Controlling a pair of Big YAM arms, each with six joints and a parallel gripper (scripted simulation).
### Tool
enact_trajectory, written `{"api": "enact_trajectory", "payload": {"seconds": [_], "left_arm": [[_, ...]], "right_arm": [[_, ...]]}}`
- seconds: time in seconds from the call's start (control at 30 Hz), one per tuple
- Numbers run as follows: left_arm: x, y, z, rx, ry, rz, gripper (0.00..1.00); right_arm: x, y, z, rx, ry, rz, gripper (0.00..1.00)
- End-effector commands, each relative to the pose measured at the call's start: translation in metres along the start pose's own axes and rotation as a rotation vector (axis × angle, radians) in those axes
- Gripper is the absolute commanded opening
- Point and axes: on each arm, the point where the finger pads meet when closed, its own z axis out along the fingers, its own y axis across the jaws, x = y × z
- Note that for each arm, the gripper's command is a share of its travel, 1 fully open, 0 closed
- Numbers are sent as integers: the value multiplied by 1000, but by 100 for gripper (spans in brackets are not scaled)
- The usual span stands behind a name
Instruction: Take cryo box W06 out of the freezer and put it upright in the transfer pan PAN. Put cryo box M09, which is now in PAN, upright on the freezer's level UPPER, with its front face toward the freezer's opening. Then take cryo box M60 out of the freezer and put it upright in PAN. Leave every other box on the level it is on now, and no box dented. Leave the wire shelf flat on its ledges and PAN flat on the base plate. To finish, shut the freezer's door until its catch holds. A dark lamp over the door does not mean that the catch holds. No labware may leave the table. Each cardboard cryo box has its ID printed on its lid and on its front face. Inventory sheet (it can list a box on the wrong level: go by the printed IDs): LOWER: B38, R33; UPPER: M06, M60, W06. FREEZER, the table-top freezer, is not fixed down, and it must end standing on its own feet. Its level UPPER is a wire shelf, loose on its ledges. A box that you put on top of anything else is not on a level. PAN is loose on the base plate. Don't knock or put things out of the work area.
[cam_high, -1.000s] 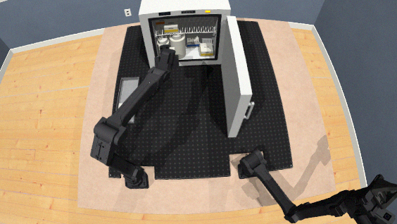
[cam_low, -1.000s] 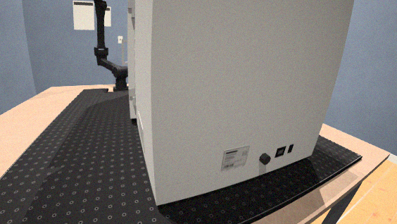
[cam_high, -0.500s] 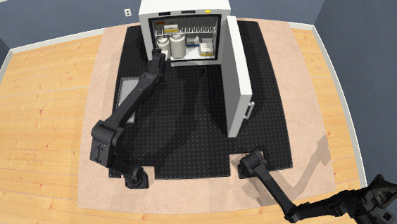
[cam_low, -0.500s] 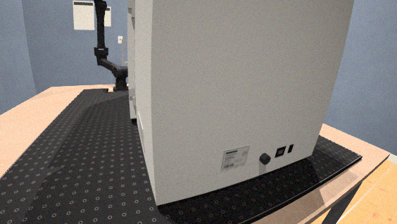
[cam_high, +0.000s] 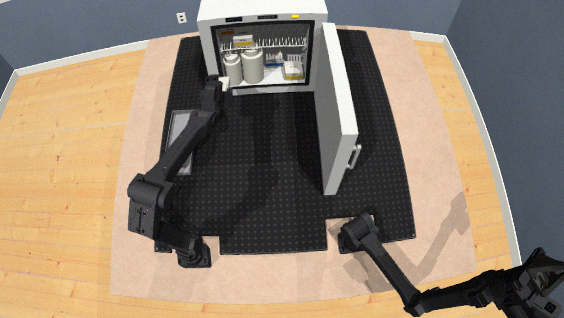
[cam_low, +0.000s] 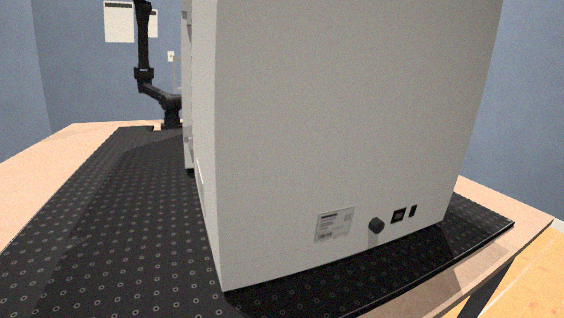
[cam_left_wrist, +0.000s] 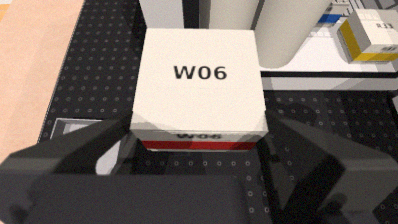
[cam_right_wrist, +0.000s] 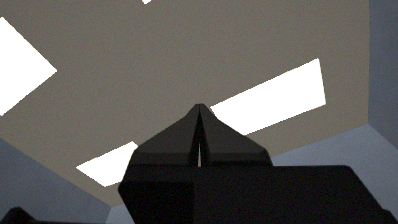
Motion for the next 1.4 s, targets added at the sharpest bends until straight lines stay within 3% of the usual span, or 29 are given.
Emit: {"api": "enact_trajectory", "payload": {"seconds": [0.0,0.13,0.6,0.67,0.7,0.73,1.17,1.23,1.27,1.37], "left_arm": [[-24,13,-8,2,-73,4,77],[-31,17,-3,4,-85,2,77],[11,61,11,5,-45,15,77],[11,61,11,5,-45,15,77],[-10,62,12,7,-79,12,77],[16,67,14,11,-40,20,77],[35,106,20,11,-40,21,77],[35,106,20,11,-40,21,77],[11,109,21,11,-79,21,77],[40,118,22,17,-40,25,77]], "right_arm": [[14,0,3,-3,31,-11,0],[14,0,3,-3,31,-11,0],[14,0,3,-3,31,-11,0],[14,0,3,-3,31,-11,0],[14,0,3,-3,31,-11,0],[14,0,3,-3,31,-11,0],[14,0,3,-3,31,-11,0],[14,0,3,-3,31,-11,0],[14,0,3,-3,31,-11,0],[14,0,3,-3,31,-11,0]]}}
